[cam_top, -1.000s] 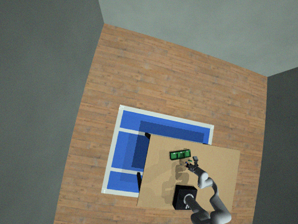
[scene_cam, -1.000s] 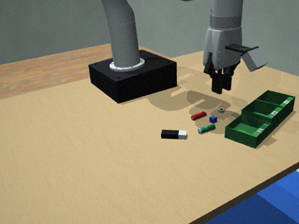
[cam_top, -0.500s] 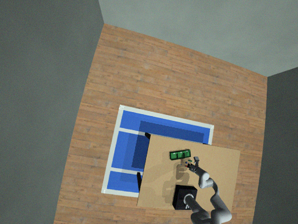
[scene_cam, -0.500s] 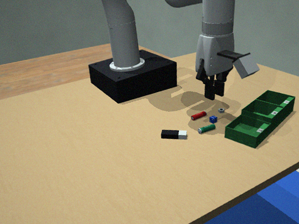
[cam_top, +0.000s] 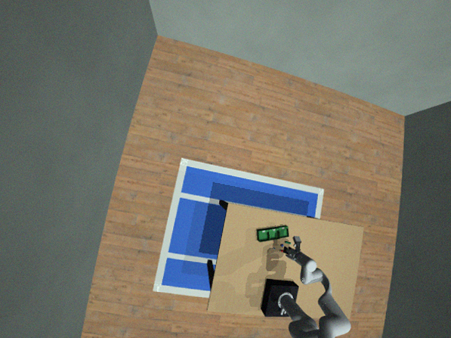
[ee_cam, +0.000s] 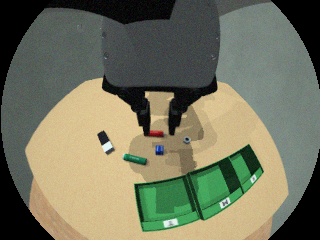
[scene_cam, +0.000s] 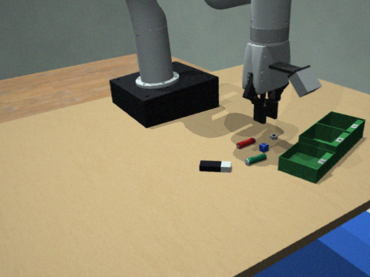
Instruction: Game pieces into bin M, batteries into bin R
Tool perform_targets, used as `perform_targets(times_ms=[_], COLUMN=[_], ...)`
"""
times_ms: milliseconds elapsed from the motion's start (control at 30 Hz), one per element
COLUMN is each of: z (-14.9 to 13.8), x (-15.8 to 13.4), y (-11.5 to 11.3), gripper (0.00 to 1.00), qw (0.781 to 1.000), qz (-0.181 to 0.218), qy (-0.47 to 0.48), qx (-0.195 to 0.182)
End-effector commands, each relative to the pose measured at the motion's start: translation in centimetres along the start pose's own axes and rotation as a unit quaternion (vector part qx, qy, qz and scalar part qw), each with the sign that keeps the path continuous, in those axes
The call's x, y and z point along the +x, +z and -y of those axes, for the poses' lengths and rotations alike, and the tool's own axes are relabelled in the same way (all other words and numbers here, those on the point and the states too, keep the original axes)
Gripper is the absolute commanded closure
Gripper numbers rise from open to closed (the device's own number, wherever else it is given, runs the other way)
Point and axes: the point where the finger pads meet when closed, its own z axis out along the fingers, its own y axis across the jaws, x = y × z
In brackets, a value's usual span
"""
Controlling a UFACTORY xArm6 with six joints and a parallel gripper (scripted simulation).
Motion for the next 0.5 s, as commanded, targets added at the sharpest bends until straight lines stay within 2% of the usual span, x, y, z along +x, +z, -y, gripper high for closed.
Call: perform_targets(times_ms=[0,400,467], z=[0.02,0.04,0.04], x=[0.15,0.16,0.16], y=[-0.12,-0.12,0.68], gripper=[0.70,0.70,0.70], qw=[1.000,1.000,1.000], qz=[-0.002,-0.002,-0.002], qy=[0.000,0.000,0.000], qx=[0.000,0.000,0.000])
